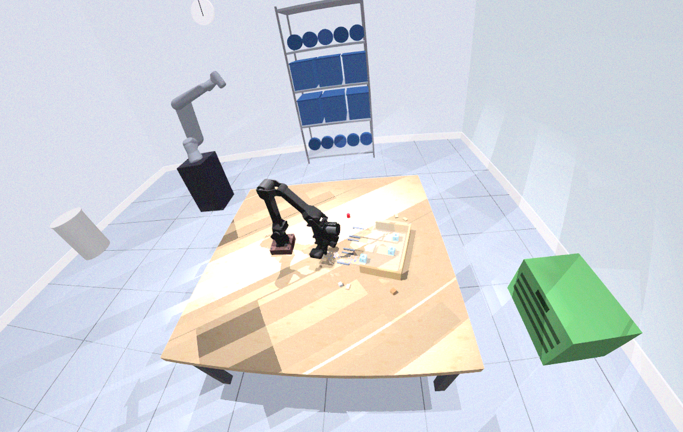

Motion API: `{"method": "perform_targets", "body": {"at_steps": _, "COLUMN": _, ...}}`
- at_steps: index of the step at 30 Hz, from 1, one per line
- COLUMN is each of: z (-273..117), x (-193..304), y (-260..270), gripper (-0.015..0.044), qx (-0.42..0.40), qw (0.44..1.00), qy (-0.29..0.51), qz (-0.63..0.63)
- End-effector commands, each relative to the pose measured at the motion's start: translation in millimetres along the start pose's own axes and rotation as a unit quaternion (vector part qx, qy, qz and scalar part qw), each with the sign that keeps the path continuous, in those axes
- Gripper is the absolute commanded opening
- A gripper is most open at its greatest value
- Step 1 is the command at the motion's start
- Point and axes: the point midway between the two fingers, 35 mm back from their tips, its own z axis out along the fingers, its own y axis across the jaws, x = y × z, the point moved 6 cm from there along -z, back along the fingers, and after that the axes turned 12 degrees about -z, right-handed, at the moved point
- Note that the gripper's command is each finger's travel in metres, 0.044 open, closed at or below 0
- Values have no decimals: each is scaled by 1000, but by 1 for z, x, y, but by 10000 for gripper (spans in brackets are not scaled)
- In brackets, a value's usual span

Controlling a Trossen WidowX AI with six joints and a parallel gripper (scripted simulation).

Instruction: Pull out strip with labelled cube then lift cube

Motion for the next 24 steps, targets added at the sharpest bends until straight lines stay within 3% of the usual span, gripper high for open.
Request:
{"method": "perform_targets", "body": {"at_steps": 1, "z": 5, "x": 14, "y": 3, "gripper": 0, "qx": -4, "qw": 1000, "qy": 14, "qz": 2}}
{"method": "perform_targets", "body": {"at_steps": 24, "z": 4, "x": 44, "y": 10, "gripper": 0, "qx": -4, "qw": 1000, "qy": 15, "qz": 2}}
